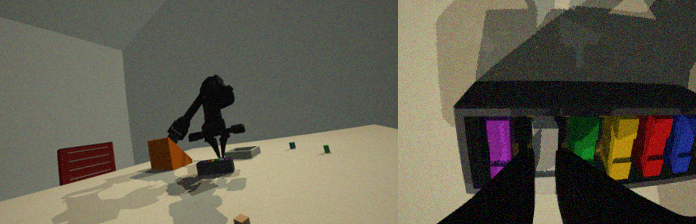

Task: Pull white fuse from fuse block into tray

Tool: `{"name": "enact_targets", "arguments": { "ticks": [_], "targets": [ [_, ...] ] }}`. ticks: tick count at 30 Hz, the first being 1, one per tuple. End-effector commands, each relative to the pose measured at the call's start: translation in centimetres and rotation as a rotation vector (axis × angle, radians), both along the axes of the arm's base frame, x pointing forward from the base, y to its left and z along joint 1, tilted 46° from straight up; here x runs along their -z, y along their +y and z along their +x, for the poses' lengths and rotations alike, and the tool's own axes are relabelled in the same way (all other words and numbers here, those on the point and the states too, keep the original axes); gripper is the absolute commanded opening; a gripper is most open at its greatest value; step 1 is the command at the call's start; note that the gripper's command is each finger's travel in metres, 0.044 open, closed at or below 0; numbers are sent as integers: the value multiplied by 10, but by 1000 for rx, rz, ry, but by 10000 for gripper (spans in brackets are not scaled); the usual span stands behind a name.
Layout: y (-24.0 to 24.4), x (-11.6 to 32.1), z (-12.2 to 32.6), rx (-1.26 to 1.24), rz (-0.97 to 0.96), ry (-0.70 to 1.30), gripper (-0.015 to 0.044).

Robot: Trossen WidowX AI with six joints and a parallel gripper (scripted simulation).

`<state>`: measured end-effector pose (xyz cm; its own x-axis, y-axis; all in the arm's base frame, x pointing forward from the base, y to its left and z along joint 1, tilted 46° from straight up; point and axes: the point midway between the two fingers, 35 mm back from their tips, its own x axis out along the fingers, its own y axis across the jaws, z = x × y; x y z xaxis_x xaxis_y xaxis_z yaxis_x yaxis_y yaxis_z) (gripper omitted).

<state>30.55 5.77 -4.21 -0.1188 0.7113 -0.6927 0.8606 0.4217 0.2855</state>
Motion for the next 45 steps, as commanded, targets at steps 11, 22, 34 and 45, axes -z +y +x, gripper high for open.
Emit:
{"name": "enact_targets", "arguments": {
  "ticks": [11,22,34,45],
  "targets": [
    [-6,-5,2,-2,-3,-6,0],
    [-10,-9,2,-1,-3,-5,0],
    [-14,-13,3,0,-3,-5,0],
    [-18,-17,3,0,-2,-4,0]
  ]
}}
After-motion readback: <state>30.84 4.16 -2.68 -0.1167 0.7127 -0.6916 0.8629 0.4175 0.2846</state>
